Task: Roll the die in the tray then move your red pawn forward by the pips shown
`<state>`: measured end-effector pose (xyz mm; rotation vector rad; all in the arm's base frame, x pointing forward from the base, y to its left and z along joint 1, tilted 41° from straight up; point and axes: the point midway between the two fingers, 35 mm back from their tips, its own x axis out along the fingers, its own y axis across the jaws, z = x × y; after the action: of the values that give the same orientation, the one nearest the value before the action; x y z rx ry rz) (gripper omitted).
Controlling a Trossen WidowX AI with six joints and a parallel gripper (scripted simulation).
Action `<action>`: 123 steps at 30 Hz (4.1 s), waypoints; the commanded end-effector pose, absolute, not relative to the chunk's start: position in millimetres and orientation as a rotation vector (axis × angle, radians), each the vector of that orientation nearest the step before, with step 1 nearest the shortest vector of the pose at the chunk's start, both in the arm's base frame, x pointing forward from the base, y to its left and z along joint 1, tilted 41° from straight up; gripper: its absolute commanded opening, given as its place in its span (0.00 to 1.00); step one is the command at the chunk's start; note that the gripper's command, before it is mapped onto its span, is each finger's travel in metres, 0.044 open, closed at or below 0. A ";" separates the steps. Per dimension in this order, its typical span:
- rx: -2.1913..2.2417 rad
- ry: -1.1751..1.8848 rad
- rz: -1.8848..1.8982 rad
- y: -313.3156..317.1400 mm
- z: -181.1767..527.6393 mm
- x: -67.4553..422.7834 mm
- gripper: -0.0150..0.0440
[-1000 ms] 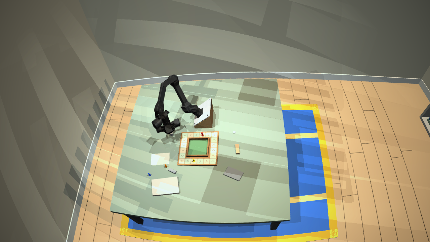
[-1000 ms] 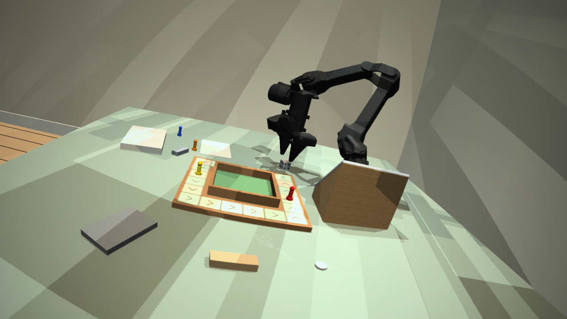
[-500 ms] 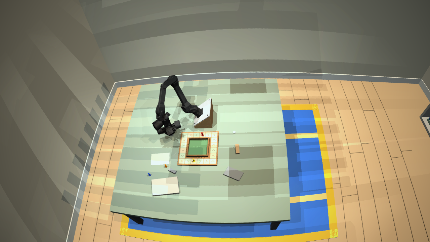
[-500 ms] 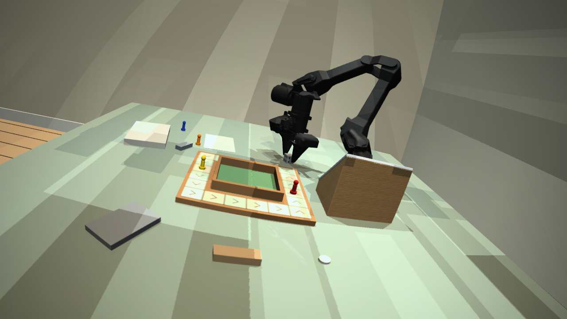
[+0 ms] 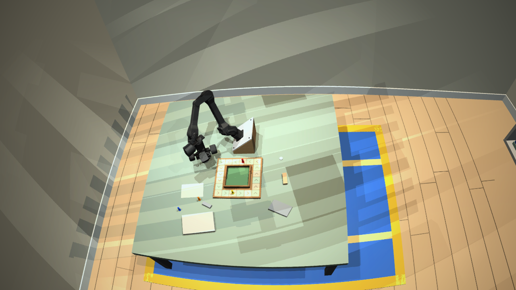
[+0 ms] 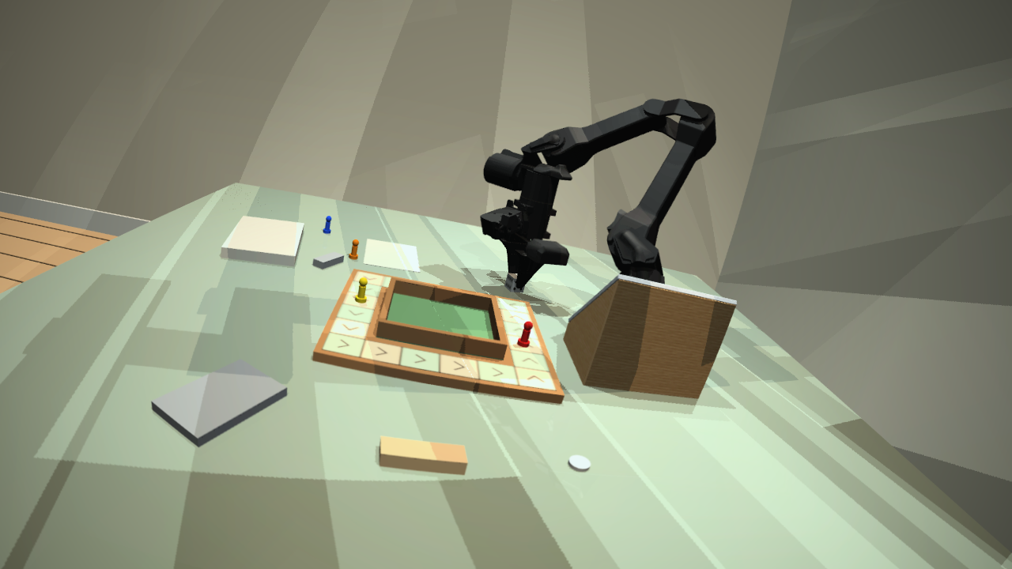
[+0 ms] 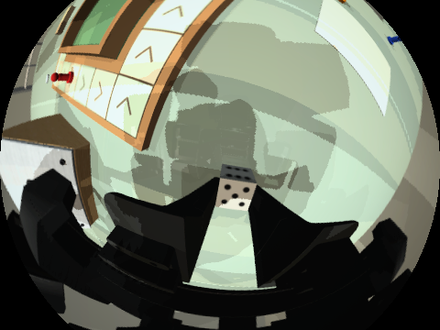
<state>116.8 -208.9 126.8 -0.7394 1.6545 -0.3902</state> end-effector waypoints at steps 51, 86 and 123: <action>-1.003 1.735 -0.036 -97.8 171.5 197.7 0.25; -1.585 1.781 0.717 -1.0 40.4 274.7 0.25; -1.028 1.141 1.165 -9.7 61.6 273.4 0.25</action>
<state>263.4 -9.8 40.0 -1.0152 1.1783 1.1748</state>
